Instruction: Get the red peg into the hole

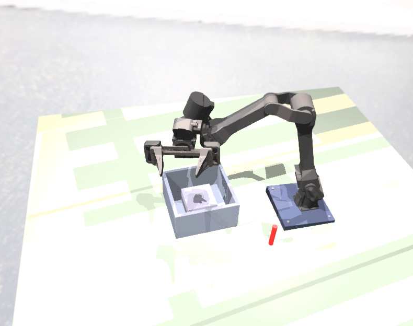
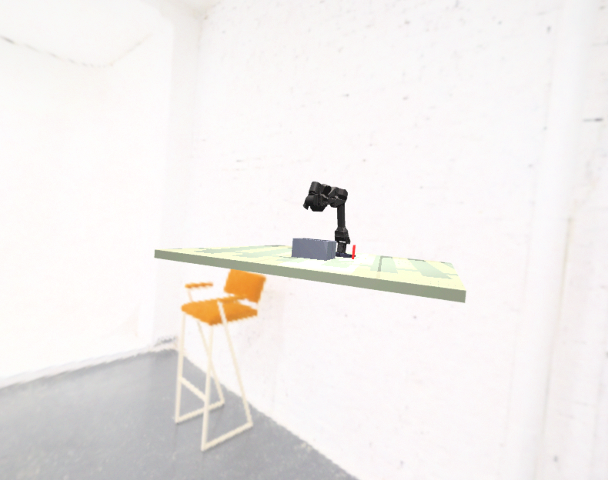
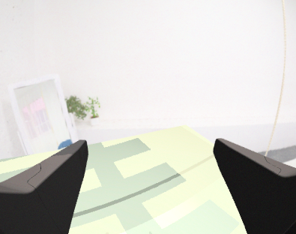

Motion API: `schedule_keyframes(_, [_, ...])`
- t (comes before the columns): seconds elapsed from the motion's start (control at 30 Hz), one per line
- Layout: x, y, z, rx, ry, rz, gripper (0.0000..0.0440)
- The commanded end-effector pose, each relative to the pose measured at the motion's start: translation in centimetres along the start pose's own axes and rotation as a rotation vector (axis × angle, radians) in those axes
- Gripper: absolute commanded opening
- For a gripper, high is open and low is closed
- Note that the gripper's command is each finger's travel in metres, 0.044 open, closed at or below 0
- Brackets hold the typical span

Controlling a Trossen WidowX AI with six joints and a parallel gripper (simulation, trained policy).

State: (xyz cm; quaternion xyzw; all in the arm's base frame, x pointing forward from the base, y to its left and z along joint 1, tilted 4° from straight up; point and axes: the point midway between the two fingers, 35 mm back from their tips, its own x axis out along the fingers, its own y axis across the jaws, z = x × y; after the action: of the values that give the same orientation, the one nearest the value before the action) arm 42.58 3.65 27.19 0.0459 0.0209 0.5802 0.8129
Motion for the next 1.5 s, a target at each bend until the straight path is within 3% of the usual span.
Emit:
schedule_keyframes(0.0, [0.2, -0.3, 0.3, 0.019, -0.009, -0.021, 0.0420])
schedule_keyframes(0.07, [0.6, -0.6, 0.8, 0.078, -0.022, -0.057, 0.0440])
schedule_keyframes(0.53, [5.5, -1.1, 1.3, 0.494, -0.032, -0.301, 0.0440])
schedule_keyframes(0.97, [8.4, 1.4, -2.8, 0.866, 0.096, -0.516, 0.0440])
schedule_keyframes(1.47, [8.7, 8.4, -8.8, 1.213, 0.356, -0.800, 0.0437])
